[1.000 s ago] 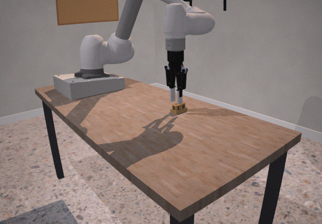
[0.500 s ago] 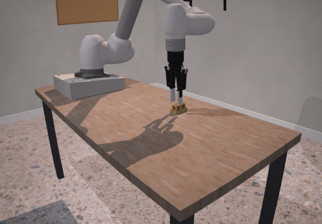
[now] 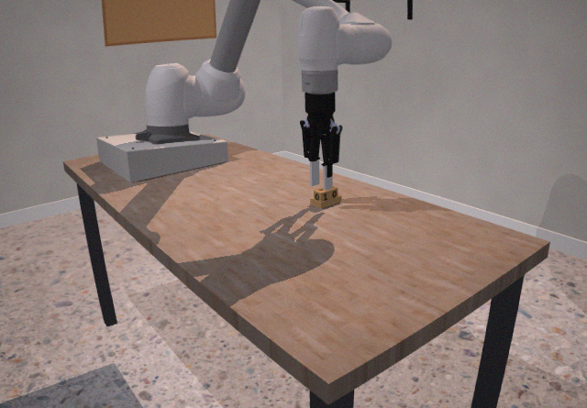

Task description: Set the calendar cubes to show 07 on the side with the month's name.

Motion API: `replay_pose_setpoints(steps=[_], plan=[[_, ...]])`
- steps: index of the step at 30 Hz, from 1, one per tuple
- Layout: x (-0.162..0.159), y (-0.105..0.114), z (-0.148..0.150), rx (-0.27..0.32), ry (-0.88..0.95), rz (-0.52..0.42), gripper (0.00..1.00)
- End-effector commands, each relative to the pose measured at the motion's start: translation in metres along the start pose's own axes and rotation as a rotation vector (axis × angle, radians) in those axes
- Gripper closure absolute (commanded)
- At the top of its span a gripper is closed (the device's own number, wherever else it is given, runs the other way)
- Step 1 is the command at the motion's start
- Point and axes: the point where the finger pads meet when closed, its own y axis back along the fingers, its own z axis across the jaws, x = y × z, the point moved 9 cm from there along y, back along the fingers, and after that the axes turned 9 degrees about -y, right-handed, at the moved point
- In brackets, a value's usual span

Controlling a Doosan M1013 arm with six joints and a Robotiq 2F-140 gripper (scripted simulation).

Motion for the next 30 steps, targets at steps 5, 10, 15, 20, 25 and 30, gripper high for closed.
replay_pose_setpoints(steps=[5,10,15,20,25,30], plan=[[0.0,0.0,0.0,0.0,0.0,0.0,0.65],[0.0,0.0,0.0,0.0,0.0,0.0,0.65],[0.0,0.0,0.0,0.0,0.0,0.0,0.65],[0.0,-0.002,0.0,0.0,0.0,0.0,0.65],[0.0,-0.009,0.0,0.0,0.0,0.0,0.65],[0.0,-0.014,0.0,0.0,0.0,0.0,0.65]])
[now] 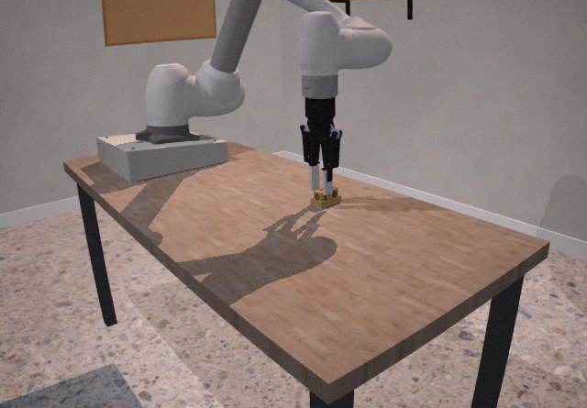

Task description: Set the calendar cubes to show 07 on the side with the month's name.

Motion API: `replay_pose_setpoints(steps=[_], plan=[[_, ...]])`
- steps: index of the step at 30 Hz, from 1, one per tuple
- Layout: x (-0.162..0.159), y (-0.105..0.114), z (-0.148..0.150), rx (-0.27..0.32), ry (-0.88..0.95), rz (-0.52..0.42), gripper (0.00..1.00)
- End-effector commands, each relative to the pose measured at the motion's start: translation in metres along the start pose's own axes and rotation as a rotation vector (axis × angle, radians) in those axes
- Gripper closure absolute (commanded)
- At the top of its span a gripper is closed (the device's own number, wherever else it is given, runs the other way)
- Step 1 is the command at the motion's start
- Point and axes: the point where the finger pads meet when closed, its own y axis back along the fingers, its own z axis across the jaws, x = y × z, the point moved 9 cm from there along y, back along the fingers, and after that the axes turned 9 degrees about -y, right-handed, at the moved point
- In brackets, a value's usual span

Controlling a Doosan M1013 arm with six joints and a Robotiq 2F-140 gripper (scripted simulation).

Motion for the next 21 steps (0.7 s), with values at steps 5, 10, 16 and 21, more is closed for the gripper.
replay_pose_setpoints(steps=[5,10,16,21], plan=[[0.0,-0.01,0.0,0.0,0.0,0.0,0.65],[0.0,-0.015,0.0,0.0,0.0,0.0,0.65],[0.0,-0.016,0.0,0.0,0.0,0.0,0.65],[0.0,-0.016,0.0,0.0,0.0,0.0,0.65]])
